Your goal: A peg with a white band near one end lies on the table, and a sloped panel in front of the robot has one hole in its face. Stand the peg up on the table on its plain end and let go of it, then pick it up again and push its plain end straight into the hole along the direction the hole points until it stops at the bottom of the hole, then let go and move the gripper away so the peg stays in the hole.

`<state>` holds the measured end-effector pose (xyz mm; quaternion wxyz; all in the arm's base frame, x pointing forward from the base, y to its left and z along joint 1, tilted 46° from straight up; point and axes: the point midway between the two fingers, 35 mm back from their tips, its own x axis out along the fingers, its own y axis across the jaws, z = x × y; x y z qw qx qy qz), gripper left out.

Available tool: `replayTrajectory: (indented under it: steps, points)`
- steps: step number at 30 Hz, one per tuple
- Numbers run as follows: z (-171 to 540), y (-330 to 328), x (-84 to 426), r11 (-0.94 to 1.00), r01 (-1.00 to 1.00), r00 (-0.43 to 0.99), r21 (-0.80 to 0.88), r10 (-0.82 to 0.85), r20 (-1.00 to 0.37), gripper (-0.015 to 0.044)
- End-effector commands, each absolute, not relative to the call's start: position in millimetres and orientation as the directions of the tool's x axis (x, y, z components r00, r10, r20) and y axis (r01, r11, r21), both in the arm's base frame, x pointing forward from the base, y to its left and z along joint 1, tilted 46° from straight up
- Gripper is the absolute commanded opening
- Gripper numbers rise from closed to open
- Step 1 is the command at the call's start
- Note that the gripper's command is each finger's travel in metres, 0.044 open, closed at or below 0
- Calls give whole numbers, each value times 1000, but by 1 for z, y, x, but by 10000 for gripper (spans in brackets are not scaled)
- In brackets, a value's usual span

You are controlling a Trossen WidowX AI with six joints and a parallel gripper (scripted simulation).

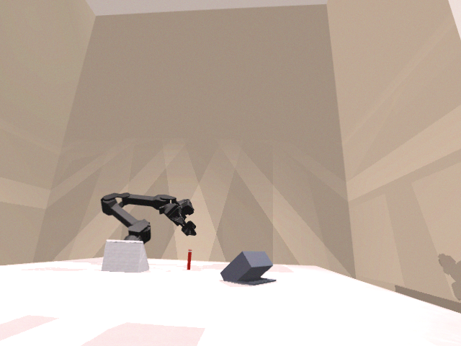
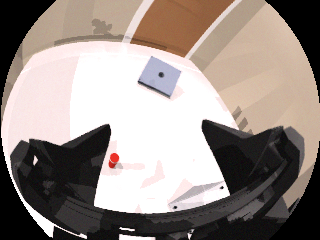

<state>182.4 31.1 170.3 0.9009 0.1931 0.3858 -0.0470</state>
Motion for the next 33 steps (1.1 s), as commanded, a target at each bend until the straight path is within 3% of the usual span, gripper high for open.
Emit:
replayTrajectory:
  steps: [1, 17, 24, 33]
  points:
    - [164, 35, 181, 939, 203, 610, 278, 101, -786, 440]
    - [146, 51, 177, 928, 108, 185, 355, 332, -925, 440]
    - [149, 58, 181, 863, 119, 31, 490, 491, -871, 440]
    - [159, 60, 198, 722, 186, -60, 666, 685, -726, 440]
